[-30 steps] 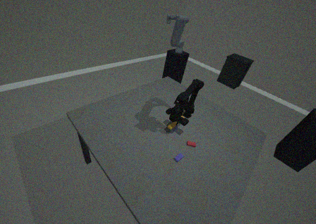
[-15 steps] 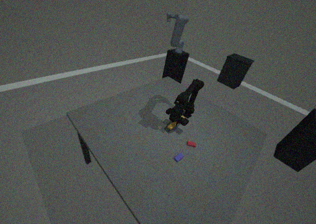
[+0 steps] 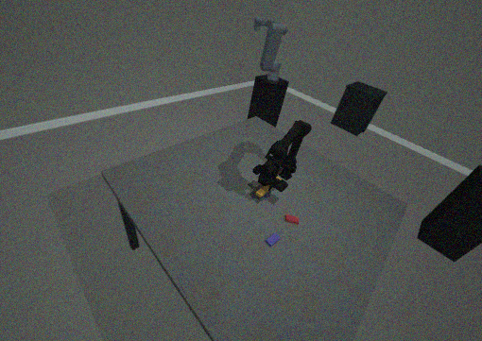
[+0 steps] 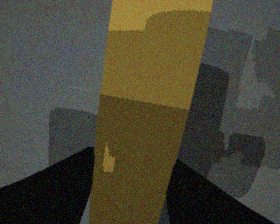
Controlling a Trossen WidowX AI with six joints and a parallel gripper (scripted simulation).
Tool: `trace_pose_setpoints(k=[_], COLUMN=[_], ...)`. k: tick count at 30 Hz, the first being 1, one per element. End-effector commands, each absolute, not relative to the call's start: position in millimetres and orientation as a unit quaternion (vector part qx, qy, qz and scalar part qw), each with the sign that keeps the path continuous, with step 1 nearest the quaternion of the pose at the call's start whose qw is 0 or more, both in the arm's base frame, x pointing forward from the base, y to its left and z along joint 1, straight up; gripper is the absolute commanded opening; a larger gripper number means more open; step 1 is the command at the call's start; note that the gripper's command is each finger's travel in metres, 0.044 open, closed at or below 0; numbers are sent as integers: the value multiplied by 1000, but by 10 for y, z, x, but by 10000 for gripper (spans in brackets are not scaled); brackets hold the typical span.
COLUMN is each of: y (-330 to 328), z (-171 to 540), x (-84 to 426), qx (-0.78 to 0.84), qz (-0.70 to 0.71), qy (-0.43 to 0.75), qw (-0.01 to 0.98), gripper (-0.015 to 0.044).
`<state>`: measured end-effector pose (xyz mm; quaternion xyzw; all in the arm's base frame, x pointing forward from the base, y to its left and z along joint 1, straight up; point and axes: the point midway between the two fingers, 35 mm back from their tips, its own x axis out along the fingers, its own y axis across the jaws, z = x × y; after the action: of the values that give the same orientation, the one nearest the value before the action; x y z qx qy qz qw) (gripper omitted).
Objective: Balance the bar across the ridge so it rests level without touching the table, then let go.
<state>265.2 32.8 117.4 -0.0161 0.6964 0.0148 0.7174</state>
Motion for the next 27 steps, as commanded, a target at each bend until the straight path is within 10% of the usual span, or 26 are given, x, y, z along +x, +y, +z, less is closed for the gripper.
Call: trace_pose_setpoints(k=[1, 27], y=[335, 336], z=[1167, 1145], x=[2654, 2654], qx=[-14, -14], qz=[16, 16], qy=[696, 696], qw=[718, 718], gripper=[0, 0])
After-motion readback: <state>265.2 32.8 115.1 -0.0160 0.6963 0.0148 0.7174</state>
